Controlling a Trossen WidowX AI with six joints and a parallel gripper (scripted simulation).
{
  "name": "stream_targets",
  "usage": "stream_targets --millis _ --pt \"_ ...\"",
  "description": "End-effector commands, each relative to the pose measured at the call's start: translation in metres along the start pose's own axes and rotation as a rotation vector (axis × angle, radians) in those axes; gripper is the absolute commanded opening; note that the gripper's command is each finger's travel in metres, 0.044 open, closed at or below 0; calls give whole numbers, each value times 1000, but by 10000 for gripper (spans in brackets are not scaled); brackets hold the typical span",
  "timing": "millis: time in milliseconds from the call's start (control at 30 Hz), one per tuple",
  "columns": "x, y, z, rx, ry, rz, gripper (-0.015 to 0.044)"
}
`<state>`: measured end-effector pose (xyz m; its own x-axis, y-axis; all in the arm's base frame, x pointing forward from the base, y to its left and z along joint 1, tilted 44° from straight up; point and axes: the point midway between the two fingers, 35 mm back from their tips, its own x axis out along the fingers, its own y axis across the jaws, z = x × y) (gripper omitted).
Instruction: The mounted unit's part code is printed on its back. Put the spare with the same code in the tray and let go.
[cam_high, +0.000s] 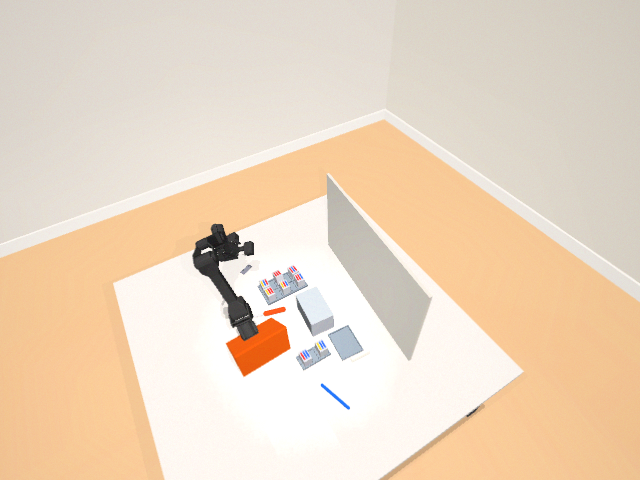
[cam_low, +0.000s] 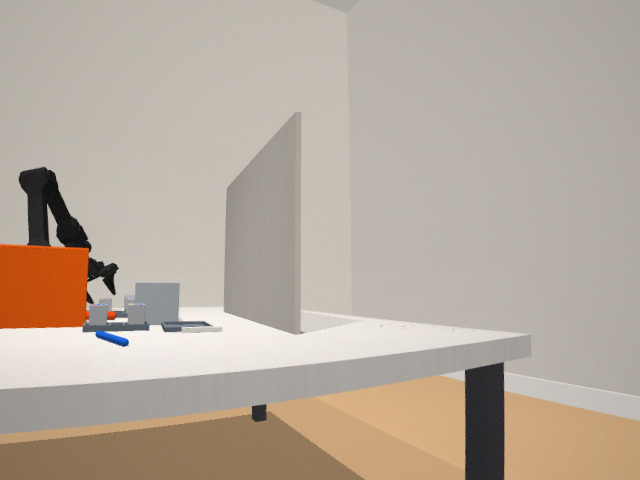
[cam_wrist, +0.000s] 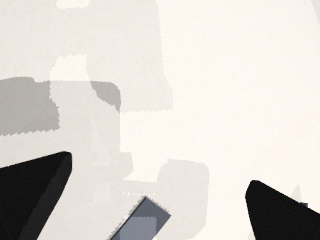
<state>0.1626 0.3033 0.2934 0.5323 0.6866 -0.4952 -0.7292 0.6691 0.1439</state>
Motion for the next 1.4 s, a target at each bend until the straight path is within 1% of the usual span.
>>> stream_targets --millis 0,167,300,467,633,800,1000,1100,1233,1367 --pt "29 -52 2 4 116 -101 440" --pt "53 -128 -5 69 270 -200 440" --pt "60 -193 -17 159 384 -252 440" --pt "50 -274 -36 271 471 -300 440" --pt "38 -318 -58 362 538 -299 440" --pt "7 -381 -110 542 652 -280 440" --pt "-23 -419 -149 727 684 -208 440" --pt "-50 -443 -176 893 660 -128 440" --pt "-89 -470 -211 1111 565 -25 440" --pt "-96 -474 -217 1147 542 -8 440"
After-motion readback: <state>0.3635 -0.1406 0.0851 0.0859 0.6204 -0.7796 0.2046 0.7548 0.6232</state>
